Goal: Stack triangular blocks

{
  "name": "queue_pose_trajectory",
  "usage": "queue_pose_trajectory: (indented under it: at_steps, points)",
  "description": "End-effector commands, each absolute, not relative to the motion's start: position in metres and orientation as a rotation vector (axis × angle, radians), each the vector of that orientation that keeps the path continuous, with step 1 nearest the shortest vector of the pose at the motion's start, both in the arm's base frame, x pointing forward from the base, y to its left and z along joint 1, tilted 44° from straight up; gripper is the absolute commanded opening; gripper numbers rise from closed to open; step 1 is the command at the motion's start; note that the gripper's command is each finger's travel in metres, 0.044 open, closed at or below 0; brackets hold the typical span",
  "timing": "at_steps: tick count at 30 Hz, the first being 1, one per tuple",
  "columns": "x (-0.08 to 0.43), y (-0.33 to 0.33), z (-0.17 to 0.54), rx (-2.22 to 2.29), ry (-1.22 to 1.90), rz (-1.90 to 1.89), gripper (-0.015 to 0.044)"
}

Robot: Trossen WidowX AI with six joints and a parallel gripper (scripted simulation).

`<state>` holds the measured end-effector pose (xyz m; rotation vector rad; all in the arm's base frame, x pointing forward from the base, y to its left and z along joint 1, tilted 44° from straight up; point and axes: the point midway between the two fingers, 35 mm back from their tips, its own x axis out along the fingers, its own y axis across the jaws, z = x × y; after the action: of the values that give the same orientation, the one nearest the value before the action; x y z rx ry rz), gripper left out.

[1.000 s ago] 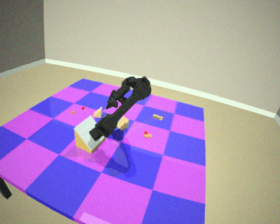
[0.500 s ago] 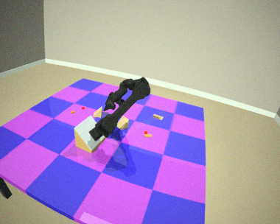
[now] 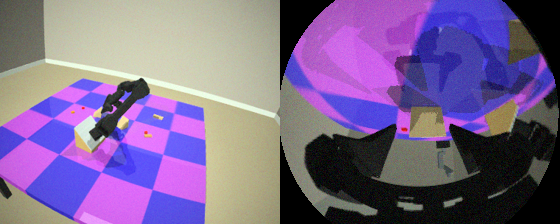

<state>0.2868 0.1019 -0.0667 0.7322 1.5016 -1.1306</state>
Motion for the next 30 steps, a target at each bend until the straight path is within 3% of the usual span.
queue_pose_trajectory:
  at_steps: [1, 23, 28, 30]
  points:
    - [0.281, 0.1, -0.076, 0.725, 1.513, -1.132, 0.044]
    - [0.269, 0.095, -0.106, 0.726, 1.512, -1.133, 0.044]
    - [0.269, 0.095, -0.106, 0.726, 1.512, -1.133, 0.0309]
    - [0.269, 0.095, -0.106, 0.726, 1.512, -1.133, 0.0295]
